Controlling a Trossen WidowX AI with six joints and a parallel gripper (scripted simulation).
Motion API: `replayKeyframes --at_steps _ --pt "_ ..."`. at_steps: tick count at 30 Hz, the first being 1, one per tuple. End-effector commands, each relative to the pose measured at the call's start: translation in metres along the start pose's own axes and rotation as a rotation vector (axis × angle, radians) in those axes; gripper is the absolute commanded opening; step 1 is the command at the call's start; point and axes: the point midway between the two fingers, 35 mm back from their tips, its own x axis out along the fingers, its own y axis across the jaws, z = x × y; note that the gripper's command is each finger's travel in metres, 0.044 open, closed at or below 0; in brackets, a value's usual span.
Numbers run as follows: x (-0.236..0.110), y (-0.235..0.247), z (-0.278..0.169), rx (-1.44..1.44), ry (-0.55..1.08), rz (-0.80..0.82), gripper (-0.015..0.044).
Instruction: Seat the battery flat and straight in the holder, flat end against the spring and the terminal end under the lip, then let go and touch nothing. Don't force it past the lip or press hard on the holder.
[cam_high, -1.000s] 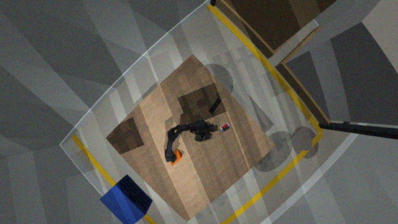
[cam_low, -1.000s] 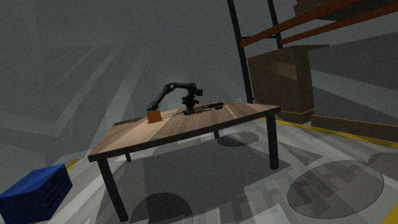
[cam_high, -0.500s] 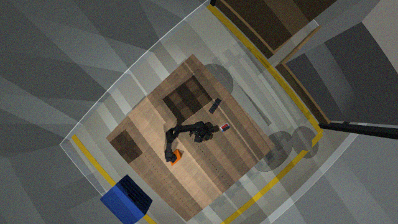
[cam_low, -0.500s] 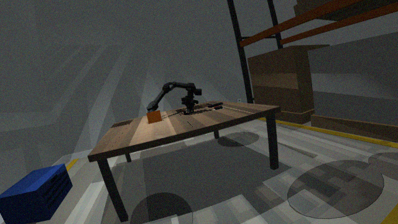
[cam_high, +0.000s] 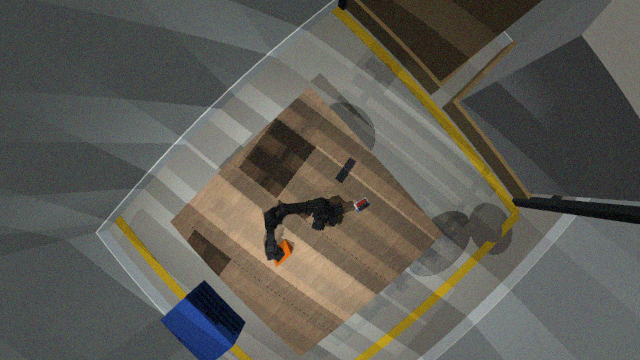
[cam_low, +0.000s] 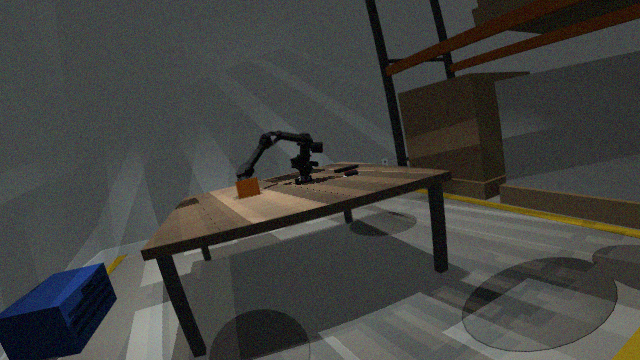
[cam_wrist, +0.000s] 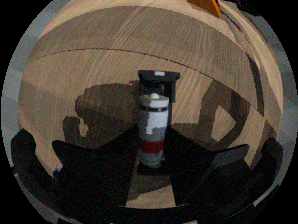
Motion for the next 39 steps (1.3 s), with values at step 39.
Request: replayKeyframes --at_steps 39 --pt "0.0065 -0.0021 0.0029 -0.004 0.207 0.010 0.0083"
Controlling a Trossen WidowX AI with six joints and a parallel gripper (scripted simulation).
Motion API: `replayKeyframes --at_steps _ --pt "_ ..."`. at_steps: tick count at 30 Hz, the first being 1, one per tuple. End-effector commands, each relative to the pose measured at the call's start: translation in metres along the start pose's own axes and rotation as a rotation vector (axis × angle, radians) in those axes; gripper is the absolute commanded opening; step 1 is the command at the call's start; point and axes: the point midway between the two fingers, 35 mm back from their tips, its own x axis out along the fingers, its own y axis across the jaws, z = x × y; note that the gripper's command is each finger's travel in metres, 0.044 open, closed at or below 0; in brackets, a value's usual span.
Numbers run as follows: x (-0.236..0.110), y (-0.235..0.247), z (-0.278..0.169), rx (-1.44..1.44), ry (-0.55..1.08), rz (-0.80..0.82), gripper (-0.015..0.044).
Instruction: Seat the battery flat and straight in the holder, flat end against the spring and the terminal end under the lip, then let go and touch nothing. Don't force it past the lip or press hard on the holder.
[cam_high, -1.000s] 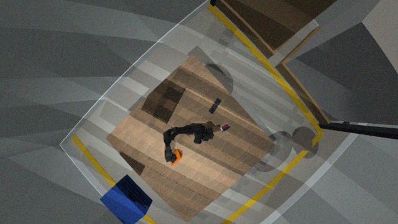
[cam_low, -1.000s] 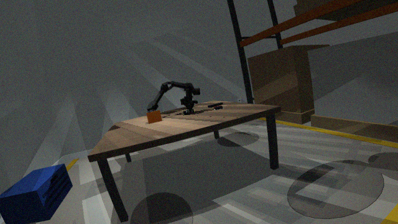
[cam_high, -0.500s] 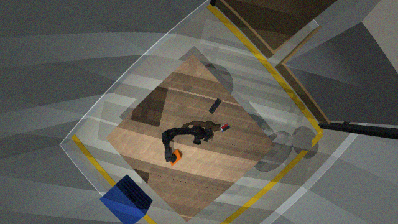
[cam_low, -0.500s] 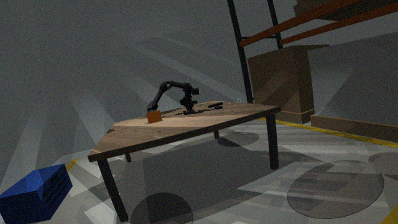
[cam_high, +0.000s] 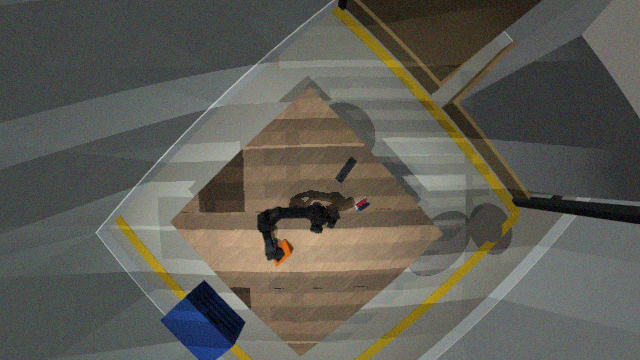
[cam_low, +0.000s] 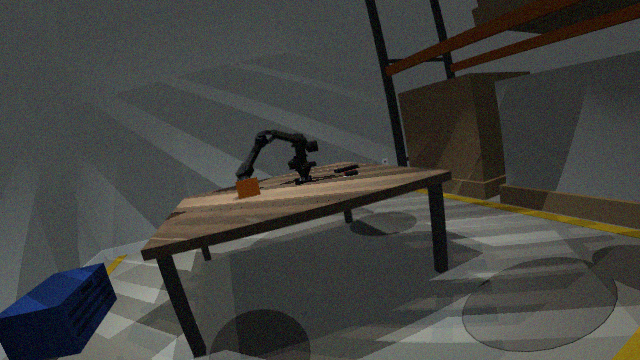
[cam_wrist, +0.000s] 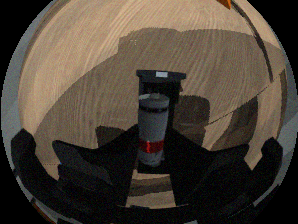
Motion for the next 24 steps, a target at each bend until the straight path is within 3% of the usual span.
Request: replayKeyframes --at_steps 1,24 --pt "0.0024 -0.0022 -0.0014 -0.005 0.023 -0.007 0.0083" --pt "0.0037 -0.0040 0.0028 -0.006 0.130 0.005 0.0083"
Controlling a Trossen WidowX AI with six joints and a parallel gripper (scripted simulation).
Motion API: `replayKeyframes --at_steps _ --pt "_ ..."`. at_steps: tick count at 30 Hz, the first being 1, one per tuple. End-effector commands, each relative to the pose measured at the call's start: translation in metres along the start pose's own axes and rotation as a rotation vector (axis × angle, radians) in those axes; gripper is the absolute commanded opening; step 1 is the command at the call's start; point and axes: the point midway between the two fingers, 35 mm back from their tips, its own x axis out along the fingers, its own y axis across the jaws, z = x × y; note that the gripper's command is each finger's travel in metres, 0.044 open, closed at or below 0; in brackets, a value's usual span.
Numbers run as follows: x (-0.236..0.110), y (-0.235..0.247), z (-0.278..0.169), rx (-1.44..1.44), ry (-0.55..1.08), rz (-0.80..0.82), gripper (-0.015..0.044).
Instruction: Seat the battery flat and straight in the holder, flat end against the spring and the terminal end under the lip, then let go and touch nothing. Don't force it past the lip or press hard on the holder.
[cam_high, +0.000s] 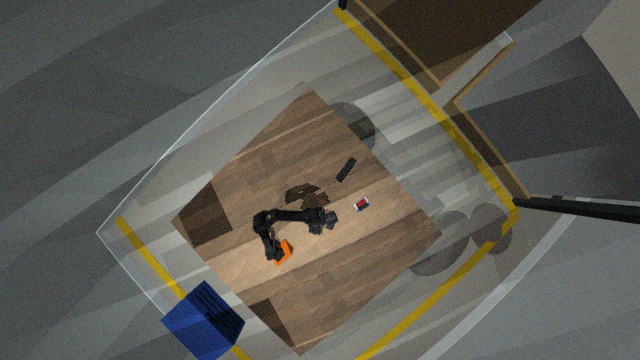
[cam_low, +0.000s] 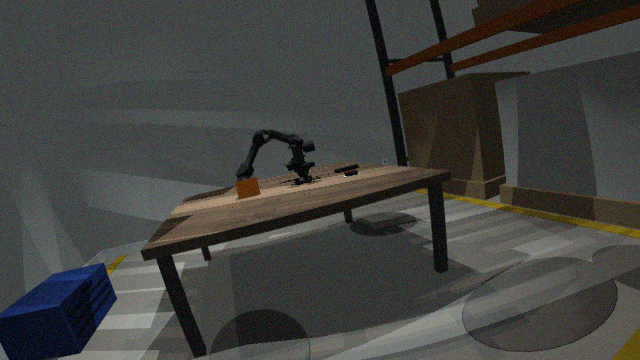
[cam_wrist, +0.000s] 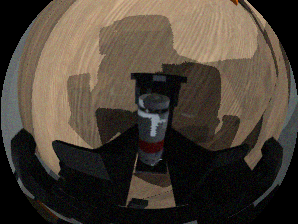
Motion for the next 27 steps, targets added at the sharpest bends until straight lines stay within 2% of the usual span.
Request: replayKeyframes --at_steps 1,27 --pt "0.001 -0.002 -0.001 -0.003 0.021 -0.004 0.0083" --pt "0.001 -0.002 0.014 -0.004 0.048 0.004 0.0083"
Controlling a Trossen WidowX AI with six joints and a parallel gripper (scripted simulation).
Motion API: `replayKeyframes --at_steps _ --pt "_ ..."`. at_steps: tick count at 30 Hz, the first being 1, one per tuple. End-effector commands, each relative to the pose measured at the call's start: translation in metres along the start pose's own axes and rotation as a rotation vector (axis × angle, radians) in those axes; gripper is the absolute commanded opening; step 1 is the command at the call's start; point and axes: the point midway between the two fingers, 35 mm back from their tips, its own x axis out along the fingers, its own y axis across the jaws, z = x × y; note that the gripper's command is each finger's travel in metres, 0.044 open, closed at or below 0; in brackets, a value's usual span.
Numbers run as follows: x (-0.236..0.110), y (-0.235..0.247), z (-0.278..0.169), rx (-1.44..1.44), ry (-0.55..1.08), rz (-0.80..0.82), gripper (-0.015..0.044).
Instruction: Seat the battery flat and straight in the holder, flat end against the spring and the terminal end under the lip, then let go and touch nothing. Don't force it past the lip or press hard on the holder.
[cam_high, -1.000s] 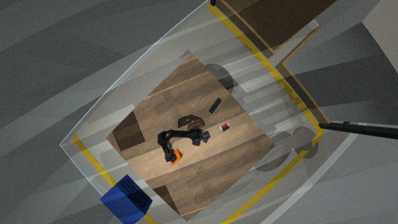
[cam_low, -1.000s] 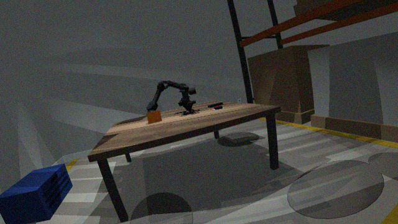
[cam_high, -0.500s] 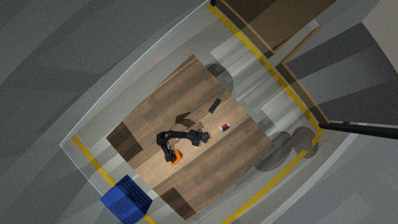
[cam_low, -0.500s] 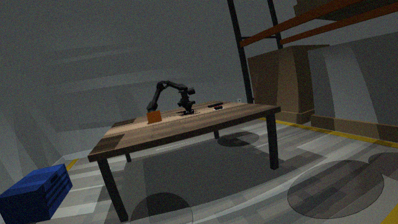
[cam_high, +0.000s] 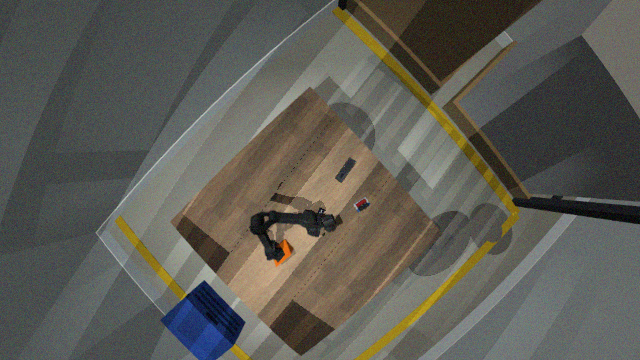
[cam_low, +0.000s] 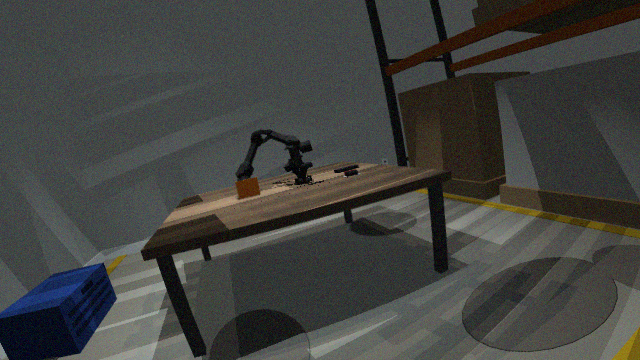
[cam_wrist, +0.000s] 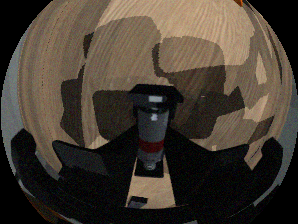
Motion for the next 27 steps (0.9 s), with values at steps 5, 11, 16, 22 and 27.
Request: replayKeyframes --at_steps 5,11,16,22,27 --pt "0.000 -0.001 0.001 -0.004 0.003 -0.001 0.0083" --pt "0.000 -0.001 0.001 -0.003 0.003 0.001 0.0135" --pt "-0.001 -0.001 0.001 -0.003 0.003 0.002 0.0185" --pt "-0.012 0.000 0.000 -0.003 0.002 0.003 0.0185" --pt "-0.014 0.001 0.000 0.002 0.006 0.002 0.0211"
